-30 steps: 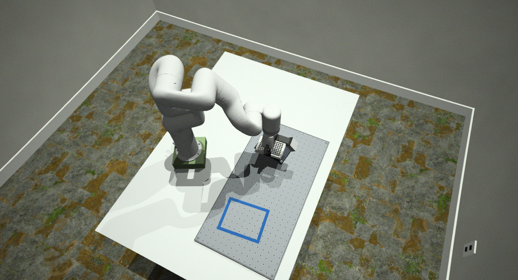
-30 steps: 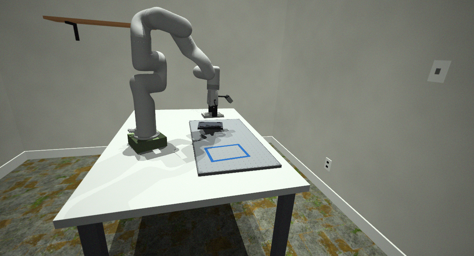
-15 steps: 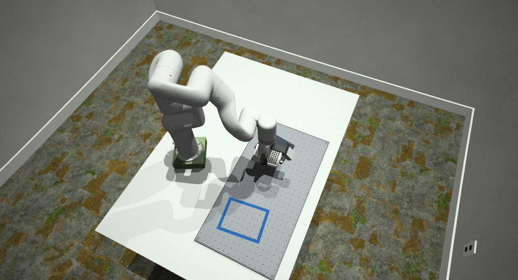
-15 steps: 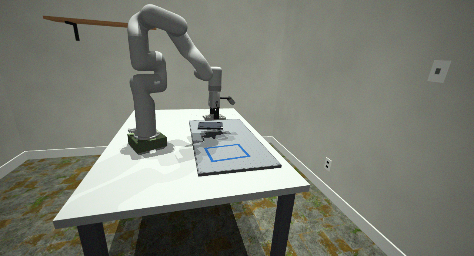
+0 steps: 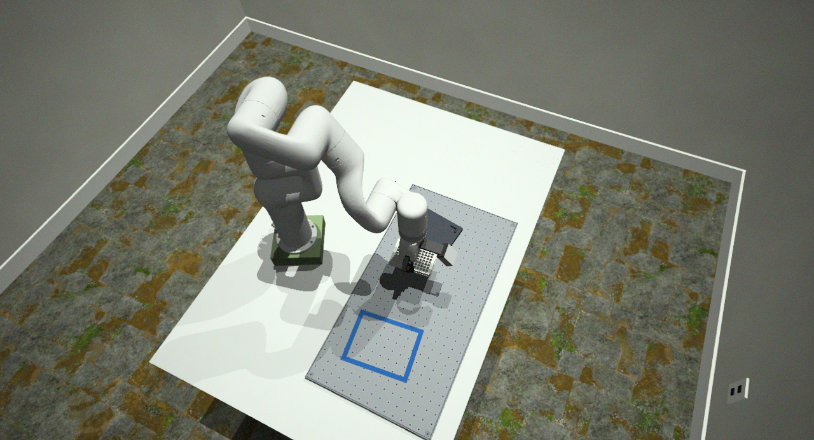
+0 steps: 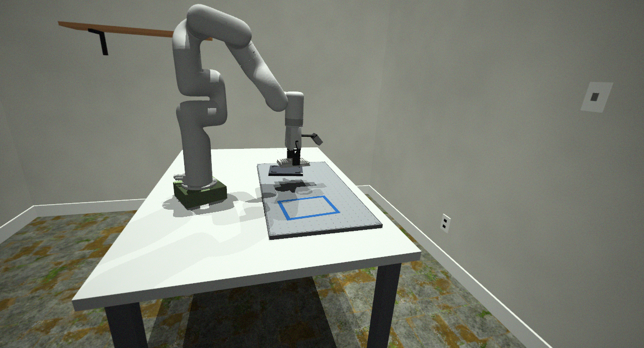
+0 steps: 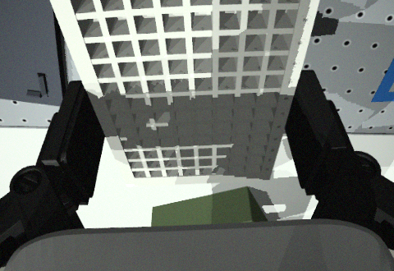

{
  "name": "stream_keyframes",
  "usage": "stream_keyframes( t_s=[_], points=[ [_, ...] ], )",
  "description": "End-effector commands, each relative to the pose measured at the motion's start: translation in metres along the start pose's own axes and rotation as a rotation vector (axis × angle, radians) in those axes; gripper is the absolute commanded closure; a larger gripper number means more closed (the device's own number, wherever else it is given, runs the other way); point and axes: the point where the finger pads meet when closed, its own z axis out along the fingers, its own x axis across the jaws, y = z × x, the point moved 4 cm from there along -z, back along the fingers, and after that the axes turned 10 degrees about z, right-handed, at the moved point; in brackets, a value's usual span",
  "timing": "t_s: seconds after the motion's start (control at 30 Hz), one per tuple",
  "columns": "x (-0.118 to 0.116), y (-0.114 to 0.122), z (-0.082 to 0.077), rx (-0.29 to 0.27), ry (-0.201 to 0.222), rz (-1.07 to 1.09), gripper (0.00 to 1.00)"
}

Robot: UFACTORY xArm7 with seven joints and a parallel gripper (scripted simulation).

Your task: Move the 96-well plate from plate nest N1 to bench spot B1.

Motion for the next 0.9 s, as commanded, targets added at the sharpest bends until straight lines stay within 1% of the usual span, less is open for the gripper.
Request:
stream_keyframes(
  t_s=[0.0,0.5,0.57,0.87],
  points=[
    [0.012,-0.003,-0.001,0.005,-0.003,-0.001,1.0],
    [0.061,-0.009,0.001,0.005,-0.003,-0.001,1.0],
    [0.061,-0.009,0.001,0.005,-0.003,-0.001,1.0],
    [0.091,-0.013,0.002,0.005,-0.002,-0.001,1.0]
  ],
)
